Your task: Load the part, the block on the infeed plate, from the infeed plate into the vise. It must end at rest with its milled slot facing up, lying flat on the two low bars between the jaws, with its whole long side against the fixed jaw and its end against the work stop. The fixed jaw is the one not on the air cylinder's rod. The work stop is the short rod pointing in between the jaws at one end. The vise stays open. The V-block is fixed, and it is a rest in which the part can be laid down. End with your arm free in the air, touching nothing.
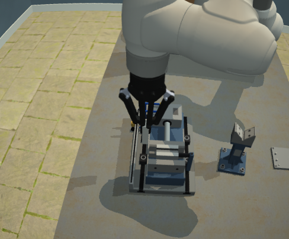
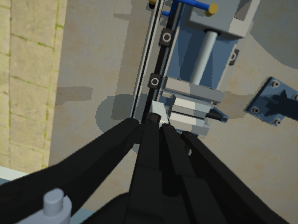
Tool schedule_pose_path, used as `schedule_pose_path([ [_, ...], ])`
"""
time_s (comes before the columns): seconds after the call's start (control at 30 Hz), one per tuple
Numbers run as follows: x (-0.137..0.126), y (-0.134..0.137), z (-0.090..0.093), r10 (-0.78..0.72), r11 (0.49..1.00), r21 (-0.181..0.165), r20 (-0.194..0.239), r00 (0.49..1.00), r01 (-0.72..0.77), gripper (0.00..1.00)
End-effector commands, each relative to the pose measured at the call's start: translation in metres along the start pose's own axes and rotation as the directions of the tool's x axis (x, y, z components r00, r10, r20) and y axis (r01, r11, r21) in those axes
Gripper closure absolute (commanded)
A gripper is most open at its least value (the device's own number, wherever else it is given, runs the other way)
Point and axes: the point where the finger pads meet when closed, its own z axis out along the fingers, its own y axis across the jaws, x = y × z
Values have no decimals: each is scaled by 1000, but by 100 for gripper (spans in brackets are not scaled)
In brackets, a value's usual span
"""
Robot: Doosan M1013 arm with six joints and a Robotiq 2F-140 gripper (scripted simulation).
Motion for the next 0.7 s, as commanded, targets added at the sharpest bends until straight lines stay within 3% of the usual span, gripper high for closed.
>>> schedule_pose_path([
  [0.0, 0, -3, -11, -1, 1000, 1, 2, 1000, 1, 100],
  [0.67, 0, -3, -19, -1, 1000, 1, 2, 1000, 1, 100],
])
